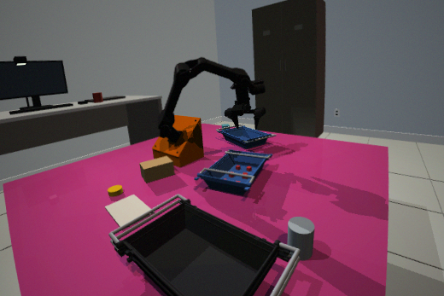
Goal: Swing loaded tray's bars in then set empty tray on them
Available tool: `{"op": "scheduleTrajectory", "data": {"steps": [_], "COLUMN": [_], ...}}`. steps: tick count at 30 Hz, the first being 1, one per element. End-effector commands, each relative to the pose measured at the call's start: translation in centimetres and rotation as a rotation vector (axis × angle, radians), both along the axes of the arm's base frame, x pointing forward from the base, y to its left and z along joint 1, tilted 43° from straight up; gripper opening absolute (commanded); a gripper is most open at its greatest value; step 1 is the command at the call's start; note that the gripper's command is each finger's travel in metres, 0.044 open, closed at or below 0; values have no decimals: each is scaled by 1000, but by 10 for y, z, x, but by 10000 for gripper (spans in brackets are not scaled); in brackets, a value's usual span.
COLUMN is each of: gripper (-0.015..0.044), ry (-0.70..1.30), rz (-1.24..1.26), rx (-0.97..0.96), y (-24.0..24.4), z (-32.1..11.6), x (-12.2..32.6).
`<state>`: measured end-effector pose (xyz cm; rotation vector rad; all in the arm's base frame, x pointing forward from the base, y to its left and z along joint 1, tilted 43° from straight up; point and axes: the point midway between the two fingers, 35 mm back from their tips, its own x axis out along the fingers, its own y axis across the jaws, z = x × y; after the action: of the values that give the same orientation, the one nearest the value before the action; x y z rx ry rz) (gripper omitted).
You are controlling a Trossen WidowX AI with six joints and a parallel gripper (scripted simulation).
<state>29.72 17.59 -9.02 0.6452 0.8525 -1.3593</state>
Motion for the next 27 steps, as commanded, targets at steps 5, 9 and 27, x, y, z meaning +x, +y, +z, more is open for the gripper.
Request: {"op": "scheduleTrajectory", "data": {"steps": [5, 9, 27], "gripper": [440, 440, 440], "ry": [378, 598, 634], "rz": [473, 737, 780], "rx": [-43, -91, -102], "y": [50, 59, 14], "z": [-64, -96, -154], "x": [-95, -156, -166]}}
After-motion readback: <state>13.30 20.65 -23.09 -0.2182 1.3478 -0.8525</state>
